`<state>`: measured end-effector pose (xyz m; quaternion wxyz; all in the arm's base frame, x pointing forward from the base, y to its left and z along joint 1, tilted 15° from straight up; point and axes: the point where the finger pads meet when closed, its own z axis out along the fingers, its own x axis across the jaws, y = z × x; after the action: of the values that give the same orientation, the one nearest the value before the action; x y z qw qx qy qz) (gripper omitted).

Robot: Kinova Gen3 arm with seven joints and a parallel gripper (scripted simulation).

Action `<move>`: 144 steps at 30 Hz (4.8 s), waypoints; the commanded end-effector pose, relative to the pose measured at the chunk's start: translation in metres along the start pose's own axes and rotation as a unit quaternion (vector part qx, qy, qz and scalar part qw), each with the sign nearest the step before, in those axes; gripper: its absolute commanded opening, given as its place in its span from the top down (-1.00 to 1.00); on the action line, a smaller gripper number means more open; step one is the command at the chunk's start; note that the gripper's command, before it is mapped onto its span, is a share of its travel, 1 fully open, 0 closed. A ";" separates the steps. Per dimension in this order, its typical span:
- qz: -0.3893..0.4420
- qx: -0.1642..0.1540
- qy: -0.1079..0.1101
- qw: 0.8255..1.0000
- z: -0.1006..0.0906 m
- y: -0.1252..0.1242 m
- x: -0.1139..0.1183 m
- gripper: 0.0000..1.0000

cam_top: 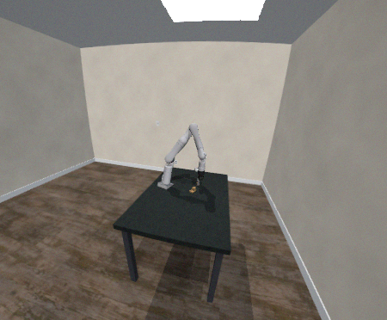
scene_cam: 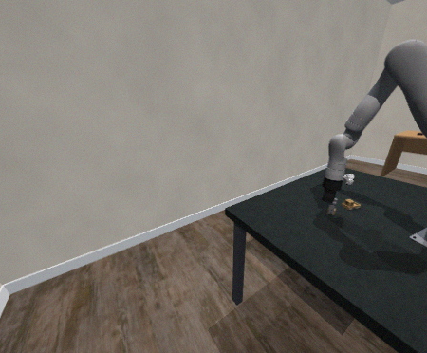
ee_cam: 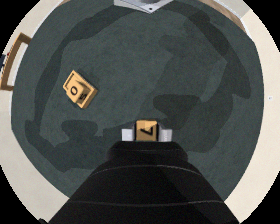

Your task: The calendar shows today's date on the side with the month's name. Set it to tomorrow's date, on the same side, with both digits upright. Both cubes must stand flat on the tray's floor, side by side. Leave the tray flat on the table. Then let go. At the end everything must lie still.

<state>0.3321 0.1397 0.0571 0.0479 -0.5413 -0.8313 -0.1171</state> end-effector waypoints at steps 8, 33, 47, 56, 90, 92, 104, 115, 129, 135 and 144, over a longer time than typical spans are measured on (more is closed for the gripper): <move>0.000 -0.001 0.000 1.000 0.000 0.000 0.000 -0.38; 0.000 -0.001 0.000 1.000 -0.010 0.000 0.000 -0.74; 0.000 -0.001 0.000 1.000 -0.066 0.000 0.000 -0.74; 0.000 -0.001 0.000 1.000 -0.088 0.000 0.000 -0.74; 0.008 -0.001 0.000 1.000 -0.090 0.000 0.000 -1.00; 0.016 0.000 0.000 1.000 -0.090 0.000 0.000 -1.00; 0.143 0.001 0.001 0.990 -0.088 -0.004 0.002 -1.00; 0.313 0.002 0.001 0.950 -0.085 -0.007 0.005 -1.00; 0.545 0.002 0.000 0.839 -0.082 -0.005 0.004 -1.00; 0.628 0.001 0.000 0.778 -0.081 -0.003 0.002 -1.00; 0.687 0.000 0.001 0.726 -0.080 -0.002 0.000 -1.00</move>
<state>0.3266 0.1193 0.1341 0.1155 -0.9629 -0.2379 -0.0531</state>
